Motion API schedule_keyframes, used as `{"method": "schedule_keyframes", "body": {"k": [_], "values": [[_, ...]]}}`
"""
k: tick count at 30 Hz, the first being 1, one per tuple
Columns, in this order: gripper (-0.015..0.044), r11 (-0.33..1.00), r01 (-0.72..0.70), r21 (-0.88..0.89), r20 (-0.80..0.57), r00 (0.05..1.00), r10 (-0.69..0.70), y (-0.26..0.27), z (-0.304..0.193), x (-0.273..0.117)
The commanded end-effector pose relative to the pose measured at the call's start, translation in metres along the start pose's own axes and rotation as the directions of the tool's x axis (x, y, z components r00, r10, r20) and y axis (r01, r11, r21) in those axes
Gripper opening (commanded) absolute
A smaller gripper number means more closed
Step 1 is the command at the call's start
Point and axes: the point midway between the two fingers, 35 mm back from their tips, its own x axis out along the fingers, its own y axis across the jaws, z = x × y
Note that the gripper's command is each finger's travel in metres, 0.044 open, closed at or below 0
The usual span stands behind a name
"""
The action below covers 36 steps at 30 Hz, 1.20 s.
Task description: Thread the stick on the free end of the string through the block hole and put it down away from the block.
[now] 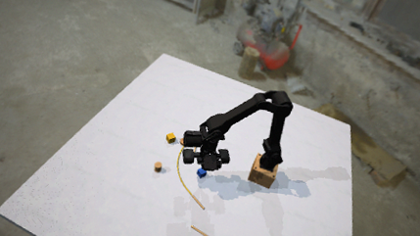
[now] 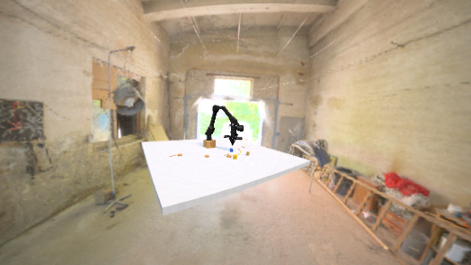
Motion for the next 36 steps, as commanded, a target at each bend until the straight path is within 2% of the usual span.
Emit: {"method": "schedule_keyframes", "body": {"k": [1, 9, 10, 11, 20, 21, 32, 34, 36], "values": [[0.0026, 1.0, 0.0, 0.0, 0.0, 1.0, 0.0, 0.0, 0.0, 0.0], [0.0236, 1.0, 0.0, 0.0, 0.0, 1.0, 0.0, 0.0, 0.0, 0.0], [0.0242, 1.0, 0.0, 0.0, 0.0, 1.0, 0.0, 0.0, 0.0, 0.0], [0.0242, 1.0, 0.0, 0.0, 0.0, 1.0, 0.0, 0.0, 0.0, 0.0], [0.0005, 1.0, 0.0, 0.0, 0.0, 1.0, 0.0, 0.0, 0.0, 0.0], [0.0, 1.0, 0.0, 0.0, 0.0, 1.0, 0.0, 0.0, 0.0, 0.0], [0.0, 1.0, 0.0, 0.0, 0.0, 1.0, 0.0, 0.0, 0.0, 0.0], [0.0053, 0.998, 0.0, -0.064, 0.001, 1.0, 0.0, -0.006, 0.01, -0.001], [0.0105, 0.971, 0.002, -0.24, 0.005, 1.0, 0.0, -0.022, 0.039, -0.001]]}}
